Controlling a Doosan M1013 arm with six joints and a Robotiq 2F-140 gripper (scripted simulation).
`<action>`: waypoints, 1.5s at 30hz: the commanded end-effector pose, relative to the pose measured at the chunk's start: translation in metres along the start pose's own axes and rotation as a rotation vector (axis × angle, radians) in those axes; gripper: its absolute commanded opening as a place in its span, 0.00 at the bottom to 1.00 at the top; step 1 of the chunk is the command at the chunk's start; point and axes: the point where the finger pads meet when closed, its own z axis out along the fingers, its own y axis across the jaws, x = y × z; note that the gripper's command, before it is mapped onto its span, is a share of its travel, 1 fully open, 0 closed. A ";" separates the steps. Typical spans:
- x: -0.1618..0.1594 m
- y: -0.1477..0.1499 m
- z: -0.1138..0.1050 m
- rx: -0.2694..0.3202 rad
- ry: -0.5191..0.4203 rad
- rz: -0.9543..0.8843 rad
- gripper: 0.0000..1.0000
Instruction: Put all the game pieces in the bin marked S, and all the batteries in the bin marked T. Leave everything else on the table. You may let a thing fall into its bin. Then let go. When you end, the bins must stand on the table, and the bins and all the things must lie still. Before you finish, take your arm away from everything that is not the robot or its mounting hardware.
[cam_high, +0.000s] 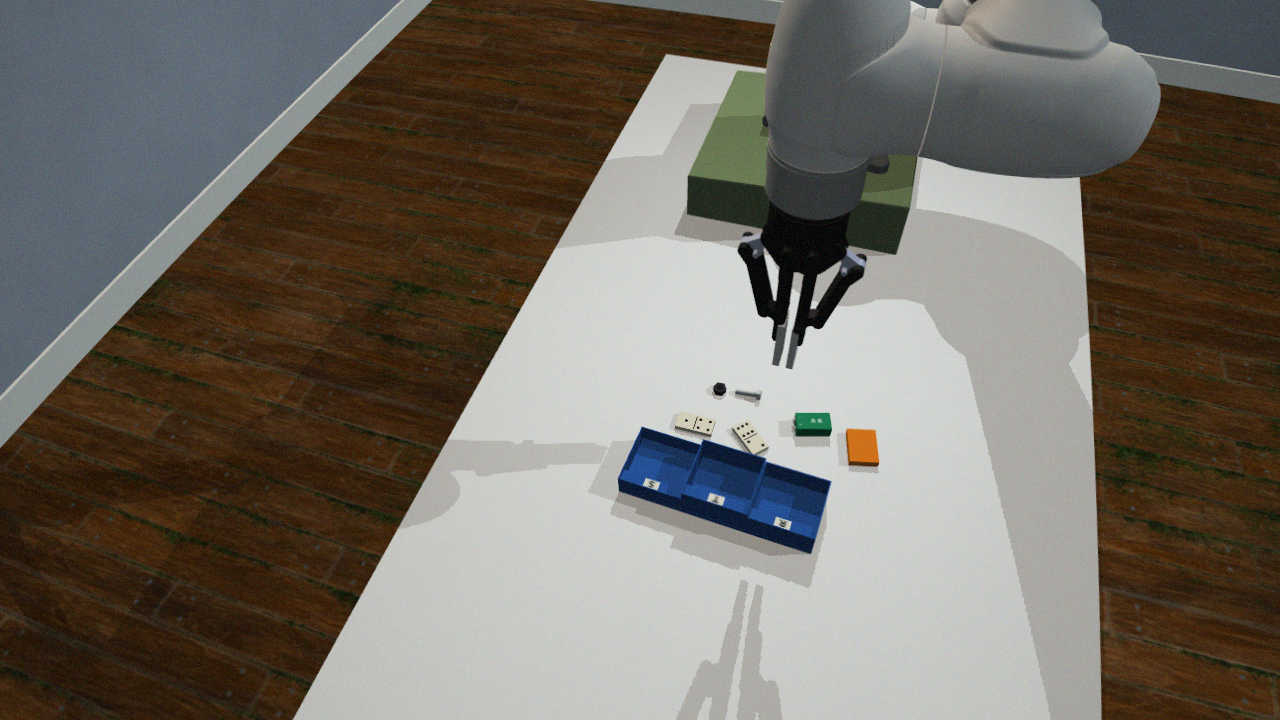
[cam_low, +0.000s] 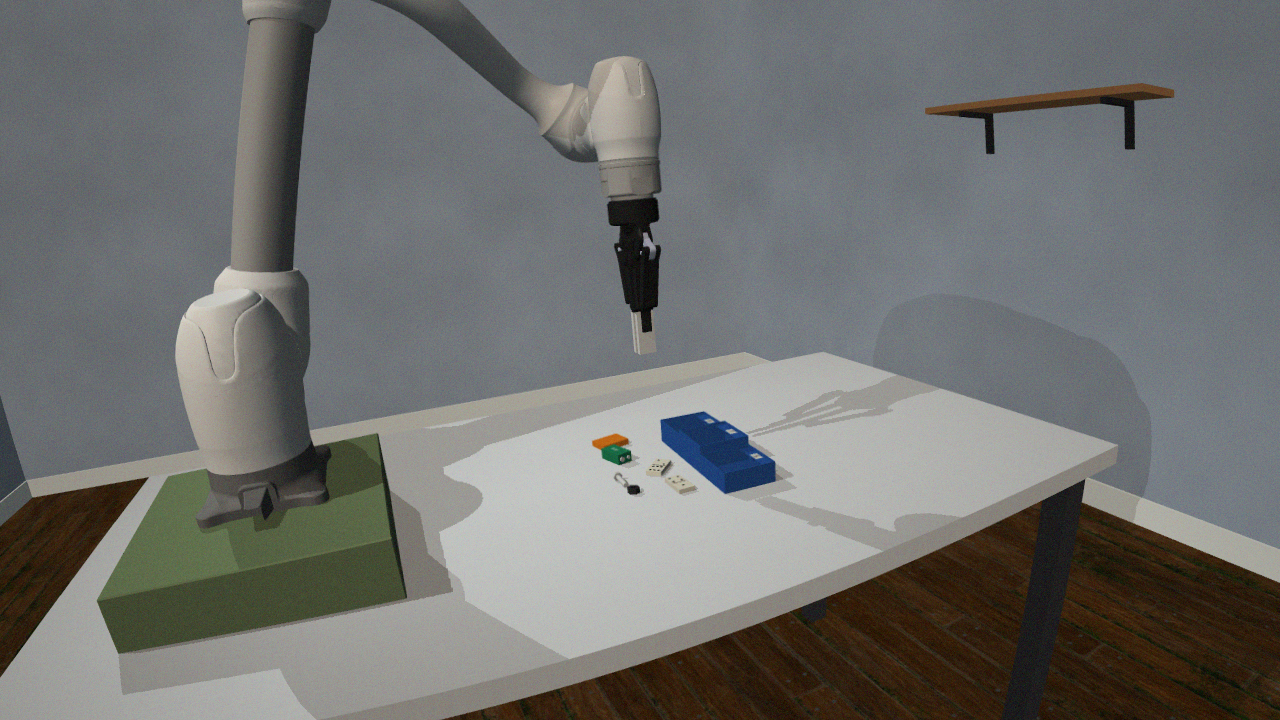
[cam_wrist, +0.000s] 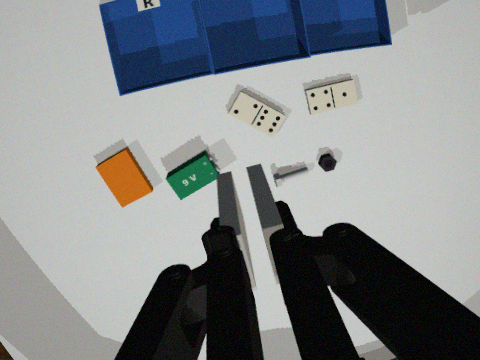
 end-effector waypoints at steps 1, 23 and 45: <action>-0.026 0.012 -0.002 -0.007 -0.013 -0.009 0.05; 0.012 0.052 0.036 -0.005 -0.013 -0.219 0.05; 0.083 0.128 0.109 -0.005 -0.013 -0.219 0.05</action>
